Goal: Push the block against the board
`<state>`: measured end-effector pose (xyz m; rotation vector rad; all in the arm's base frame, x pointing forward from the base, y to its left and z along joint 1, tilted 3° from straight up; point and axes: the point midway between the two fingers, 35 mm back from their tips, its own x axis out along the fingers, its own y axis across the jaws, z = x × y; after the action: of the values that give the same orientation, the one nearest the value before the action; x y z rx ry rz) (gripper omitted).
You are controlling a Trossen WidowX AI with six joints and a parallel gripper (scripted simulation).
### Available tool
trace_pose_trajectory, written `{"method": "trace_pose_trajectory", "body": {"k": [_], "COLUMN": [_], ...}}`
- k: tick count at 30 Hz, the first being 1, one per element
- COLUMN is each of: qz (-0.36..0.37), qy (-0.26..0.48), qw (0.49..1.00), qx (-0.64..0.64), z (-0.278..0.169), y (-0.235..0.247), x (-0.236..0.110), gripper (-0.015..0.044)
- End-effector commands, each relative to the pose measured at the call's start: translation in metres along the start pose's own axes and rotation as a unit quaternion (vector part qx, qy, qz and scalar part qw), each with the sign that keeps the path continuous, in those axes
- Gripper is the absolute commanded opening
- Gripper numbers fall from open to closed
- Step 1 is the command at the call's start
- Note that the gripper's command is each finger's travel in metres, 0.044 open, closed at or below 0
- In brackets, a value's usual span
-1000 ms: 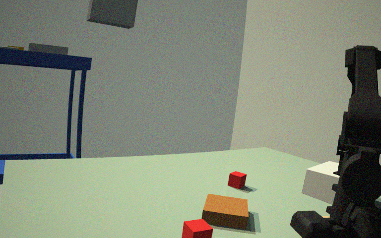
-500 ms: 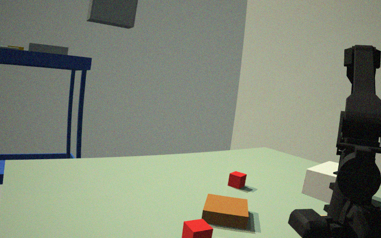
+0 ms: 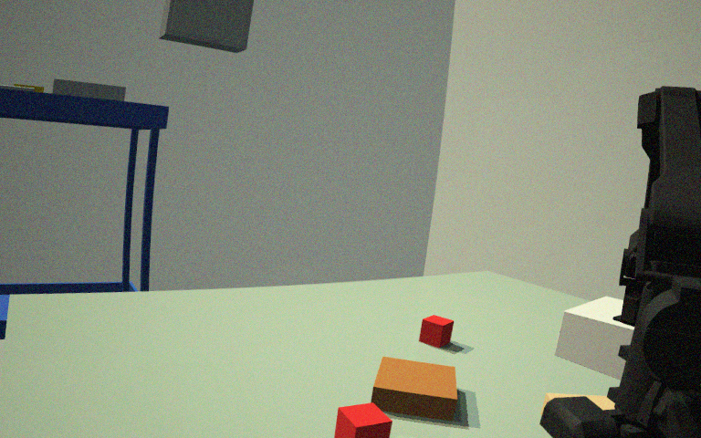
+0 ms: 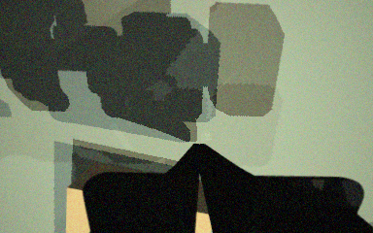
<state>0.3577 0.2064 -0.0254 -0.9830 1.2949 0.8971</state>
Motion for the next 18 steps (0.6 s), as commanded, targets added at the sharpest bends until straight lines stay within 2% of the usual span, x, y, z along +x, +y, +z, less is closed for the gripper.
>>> {"method": "trace_pose_trajectory", "body": {"k": [1,13,18], "qz": [0.002,0.002,0.002], "qy": [0.004,0.004,0.003], "qw": [1.0,1.0,1.0], "qx": [0.002,0.002,0.002], "z": [0.005,0.024,0.022], "y": [0.001,0.001,-0.001], "x": [0.003,0.004,-0.048], "gripper": [0.0,0.0,0.0]}}
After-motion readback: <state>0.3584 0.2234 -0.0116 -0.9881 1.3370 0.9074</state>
